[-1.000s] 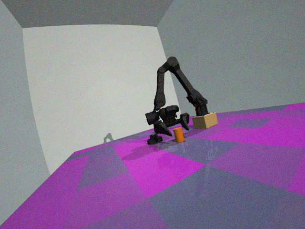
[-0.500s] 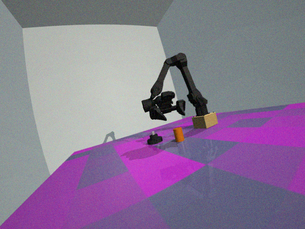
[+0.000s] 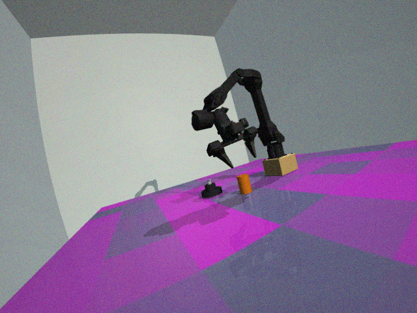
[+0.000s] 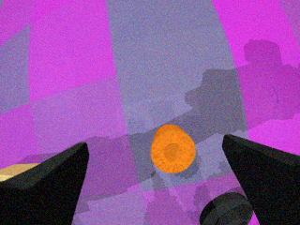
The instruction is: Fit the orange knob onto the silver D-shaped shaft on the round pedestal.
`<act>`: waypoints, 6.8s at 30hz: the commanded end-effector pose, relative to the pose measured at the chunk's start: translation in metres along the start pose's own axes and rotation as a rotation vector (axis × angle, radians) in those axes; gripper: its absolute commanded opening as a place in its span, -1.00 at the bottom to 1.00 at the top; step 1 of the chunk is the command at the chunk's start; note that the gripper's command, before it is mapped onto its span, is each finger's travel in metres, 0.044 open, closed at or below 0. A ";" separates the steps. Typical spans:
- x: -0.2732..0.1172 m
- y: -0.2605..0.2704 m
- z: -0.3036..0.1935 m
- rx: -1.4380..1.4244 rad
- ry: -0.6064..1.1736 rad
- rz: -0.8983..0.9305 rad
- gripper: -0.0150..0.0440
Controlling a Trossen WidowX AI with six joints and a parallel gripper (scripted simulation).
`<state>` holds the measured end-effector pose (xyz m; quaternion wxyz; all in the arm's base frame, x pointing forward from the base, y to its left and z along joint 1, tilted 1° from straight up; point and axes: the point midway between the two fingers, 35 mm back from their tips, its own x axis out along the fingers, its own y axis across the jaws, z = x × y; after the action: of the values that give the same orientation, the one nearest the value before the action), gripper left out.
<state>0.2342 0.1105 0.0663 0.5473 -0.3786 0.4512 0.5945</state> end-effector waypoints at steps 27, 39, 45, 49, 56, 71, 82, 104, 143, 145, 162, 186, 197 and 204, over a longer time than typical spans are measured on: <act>-0.026 -0.005 0.004 1.327 0.171 -0.325 1.00; -0.024 -0.004 0.004 2.057 0.047 -0.407 1.00; -0.024 -0.004 0.004 2.057 0.047 -0.407 1.00; -0.024 -0.004 0.004 2.057 0.047 -0.407 1.00; -0.014 -0.005 0.002 2.057 0.047 -0.407 1.00; 0.020 -0.012 -0.012 2.057 0.048 -0.407 1.00; 0.035 -0.015 -0.016 2.057 0.047 -0.407 1.00; 0.069 -0.019 -0.027 2.057 0.048 -0.407 1.00; 0.058 -0.024 -0.020 2.053 0.046 -0.408 -0.49; 0.047 -0.025 -0.015 2.054 0.046 -0.408 -0.49; -0.048 -0.008 0.016 2.057 0.047 -0.407 -0.49; -0.079 0.000 0.029 2.004 -0.353 -0.153 -0.49; -0.099 0.005 0.037 1.947 -0.581 -0.008 -0.49; -0.112 0.008 0.042 1.900 -0.723 0.085 -0.49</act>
<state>0.2430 0.1152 0.1783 0.7038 0.4149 0.5733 0.0617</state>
